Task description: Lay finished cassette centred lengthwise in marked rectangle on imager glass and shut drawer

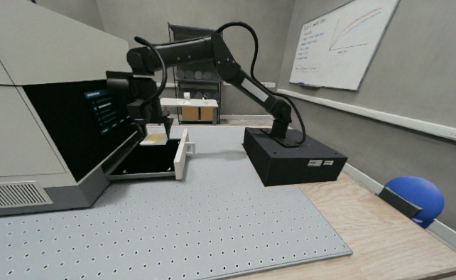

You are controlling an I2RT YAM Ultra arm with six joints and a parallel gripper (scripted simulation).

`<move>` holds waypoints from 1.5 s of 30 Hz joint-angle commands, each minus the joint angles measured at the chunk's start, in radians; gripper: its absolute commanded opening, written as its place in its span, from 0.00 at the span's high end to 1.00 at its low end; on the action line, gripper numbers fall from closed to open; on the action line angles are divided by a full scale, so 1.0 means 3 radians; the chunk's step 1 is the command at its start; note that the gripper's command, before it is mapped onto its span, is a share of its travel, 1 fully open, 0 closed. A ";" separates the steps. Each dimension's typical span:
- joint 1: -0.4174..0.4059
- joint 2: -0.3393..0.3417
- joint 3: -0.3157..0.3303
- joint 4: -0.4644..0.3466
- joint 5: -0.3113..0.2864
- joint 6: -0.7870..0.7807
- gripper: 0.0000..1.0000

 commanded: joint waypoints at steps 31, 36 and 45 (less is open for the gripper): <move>-0.0014 0.0039 -0.0445 0.0447 -0.0042 -0.0040 1.00; -0.0022 0.0009 -0.0488 0.0516 -0.0041 -0.0042 1.00; -0.0031 0.0077 -0.0535 0.0610 -0.0041 -0.0043 1.00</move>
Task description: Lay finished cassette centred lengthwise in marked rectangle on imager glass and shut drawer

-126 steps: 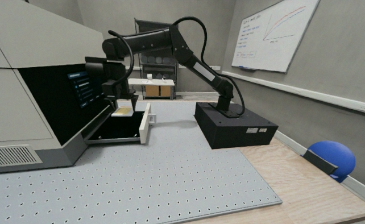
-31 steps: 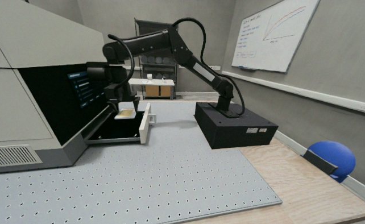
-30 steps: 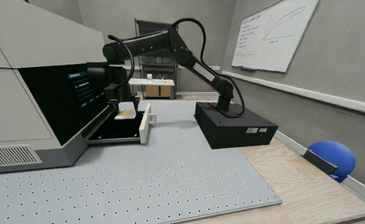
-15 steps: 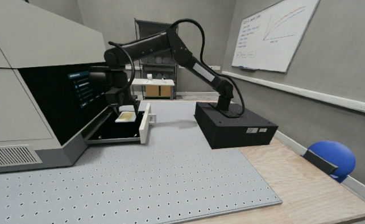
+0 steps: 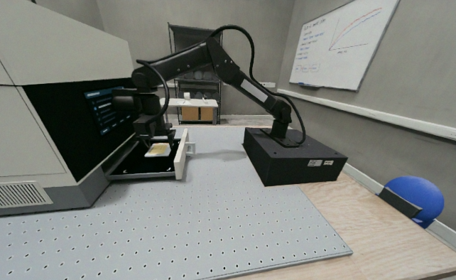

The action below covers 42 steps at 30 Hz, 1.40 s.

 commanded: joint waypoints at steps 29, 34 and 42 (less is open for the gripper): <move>0.0009 0.0032 0.0170 -0.0005 -0.0042 -0.0007 1.00; 0.0017 0.0078 0.0173 0.0027 -0.0043 0.0000 1.00; 0.0029 0.0063 0.0025 0.0109 -0.0043 0.0010 1.00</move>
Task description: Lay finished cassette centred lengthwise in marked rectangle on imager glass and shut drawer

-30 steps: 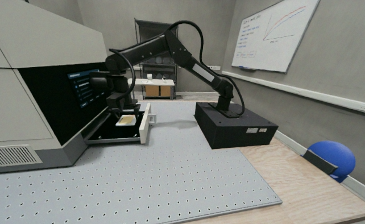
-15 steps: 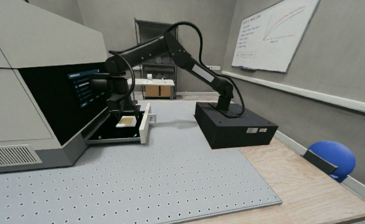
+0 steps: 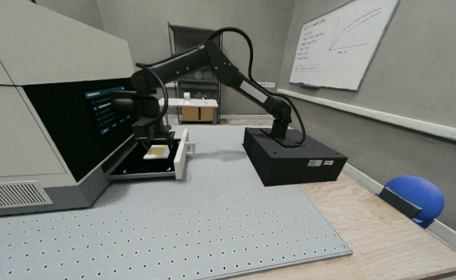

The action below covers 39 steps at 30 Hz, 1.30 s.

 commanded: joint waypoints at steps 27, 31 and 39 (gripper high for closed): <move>0.0056 0.0002 -0.0050 0.0143 -0.0044 0.0023 1.00; 0.0058 0.0021 -0.0115 0.0155 -0.0043 0.0024 1.00; 0.0060 -0.0011 -0.0057 0.0156 -0.0044 0.0025 1.00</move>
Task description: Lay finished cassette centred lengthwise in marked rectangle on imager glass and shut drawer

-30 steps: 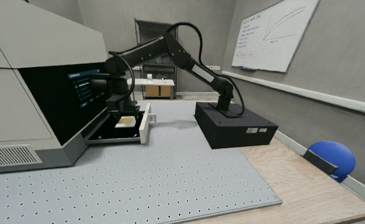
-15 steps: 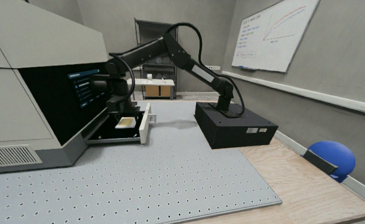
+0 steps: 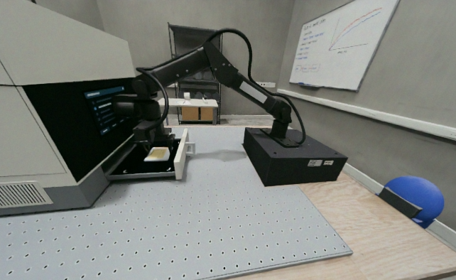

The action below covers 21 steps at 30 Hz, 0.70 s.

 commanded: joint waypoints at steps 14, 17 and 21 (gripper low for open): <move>0.0064 -0.0074 0.0013 0.0023 -0.0045 0.0032 1.00; 0.0064 -0.0076 0.0012 0.0022 -0.0045 0.0031 1.00; 0.0065 -0.0084 0.0011 0.0017 -0.0045 0.0034 1.00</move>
